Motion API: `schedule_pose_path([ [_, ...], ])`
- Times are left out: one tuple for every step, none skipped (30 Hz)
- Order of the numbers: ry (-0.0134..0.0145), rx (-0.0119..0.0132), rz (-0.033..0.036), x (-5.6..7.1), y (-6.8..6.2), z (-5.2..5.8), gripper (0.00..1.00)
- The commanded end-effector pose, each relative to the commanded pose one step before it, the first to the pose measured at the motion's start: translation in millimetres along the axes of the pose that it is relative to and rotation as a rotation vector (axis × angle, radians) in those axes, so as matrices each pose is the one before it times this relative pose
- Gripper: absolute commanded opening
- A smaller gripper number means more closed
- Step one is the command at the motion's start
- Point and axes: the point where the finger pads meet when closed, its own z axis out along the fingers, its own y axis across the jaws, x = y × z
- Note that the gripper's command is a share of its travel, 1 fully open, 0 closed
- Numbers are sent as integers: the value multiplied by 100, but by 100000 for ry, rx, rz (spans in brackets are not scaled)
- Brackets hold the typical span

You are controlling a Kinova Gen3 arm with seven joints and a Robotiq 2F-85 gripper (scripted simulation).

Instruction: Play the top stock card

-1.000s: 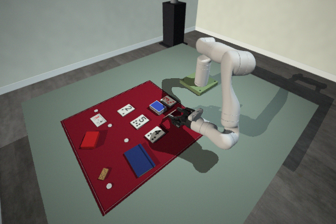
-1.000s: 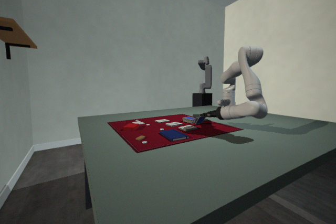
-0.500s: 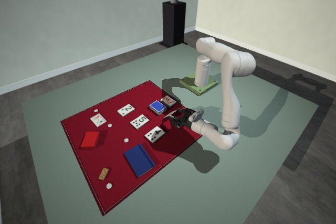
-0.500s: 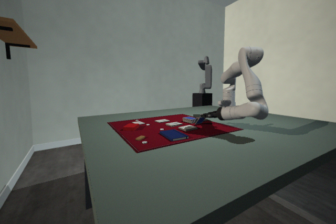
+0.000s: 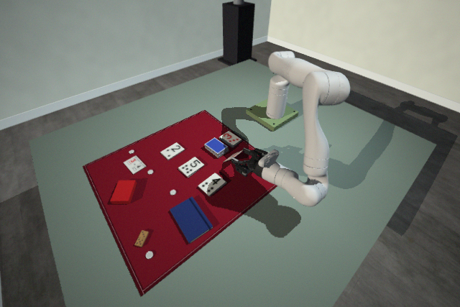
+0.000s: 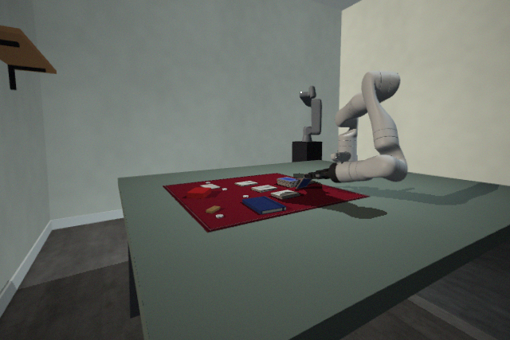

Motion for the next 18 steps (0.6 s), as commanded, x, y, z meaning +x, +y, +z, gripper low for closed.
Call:
schedule_pose_path([
  [-110,20,133,65,-32,-39,71],
  [-35,0,0,0,0,0,71],
  [-49,1,0,0,0,-1,71],
  [-64,1,0,0,0,-1,71],
  [-81,1,0,0,0,-1,71],
  [-100,1,0,0,0,-1,71],
  [-121,1,-1,0,0,-2,71],
  [-143,2,-1,0,0,-2,71],
  [-167,2,-1,0,0,-2,71],
  [-193,2,-1,-1,0,-3,71],
  [-220,3,-1,-1,0,-3,71],
  [-248,3,0,-1,0,-4,71],
  [-277,4,0,-1,0,-4,71],
  [-308,4,0,-1,0,-5,71],
  [-340,5,0,-1,0,-5,71],
  [0,0,0,0,0,0,71],
  [0,0,0,0,0,0,71],
  [-373,6,0,-1,0,-6,71],
])
